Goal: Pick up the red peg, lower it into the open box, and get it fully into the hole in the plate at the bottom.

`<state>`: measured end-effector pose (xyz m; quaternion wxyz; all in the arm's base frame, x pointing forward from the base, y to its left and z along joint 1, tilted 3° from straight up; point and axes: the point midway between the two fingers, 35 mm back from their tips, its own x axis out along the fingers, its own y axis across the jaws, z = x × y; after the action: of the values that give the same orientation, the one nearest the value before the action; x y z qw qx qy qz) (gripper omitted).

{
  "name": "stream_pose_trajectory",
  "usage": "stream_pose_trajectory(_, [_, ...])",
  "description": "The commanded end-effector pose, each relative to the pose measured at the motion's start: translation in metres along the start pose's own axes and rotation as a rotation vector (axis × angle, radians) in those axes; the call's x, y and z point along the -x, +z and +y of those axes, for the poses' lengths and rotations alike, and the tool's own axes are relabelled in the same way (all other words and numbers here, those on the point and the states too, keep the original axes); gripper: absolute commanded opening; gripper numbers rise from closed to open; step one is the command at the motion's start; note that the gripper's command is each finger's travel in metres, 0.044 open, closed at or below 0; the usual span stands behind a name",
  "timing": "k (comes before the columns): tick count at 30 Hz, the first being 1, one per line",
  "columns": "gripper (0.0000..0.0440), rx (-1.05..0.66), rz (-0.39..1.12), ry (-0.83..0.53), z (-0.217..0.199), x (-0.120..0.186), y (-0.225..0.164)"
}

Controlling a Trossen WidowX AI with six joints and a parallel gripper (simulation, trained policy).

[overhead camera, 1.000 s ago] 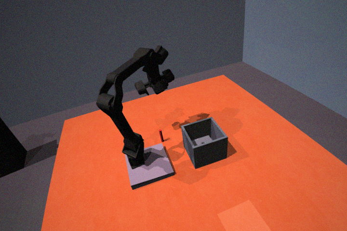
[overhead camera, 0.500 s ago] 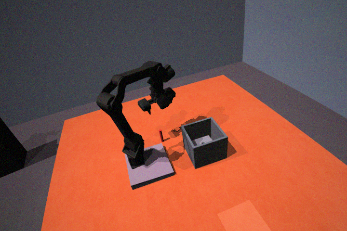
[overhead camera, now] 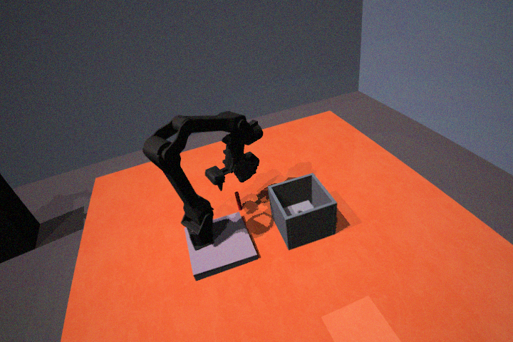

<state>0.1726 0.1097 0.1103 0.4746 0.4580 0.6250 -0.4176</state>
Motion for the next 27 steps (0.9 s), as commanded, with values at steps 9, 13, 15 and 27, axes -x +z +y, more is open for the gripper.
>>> stream_pose_trajectory(9, [0.0431, -0.016, -0.021, -0.029, -0.009, -0.037, 0.020])
stream_pose_trajectory(13, [0.0408, -0.025, -0.028, -0.027, -0.009, -0.047, 0.024])
stream_pose_trajectory(15, [0.0379, -0.025, -0.028, -0.023, -0.008, -0.051, 0.026])
stream_pose_trajectory(27, [0.0079, 0.015, -0.012, -0.021, 0.002, -0.067, 0.029])
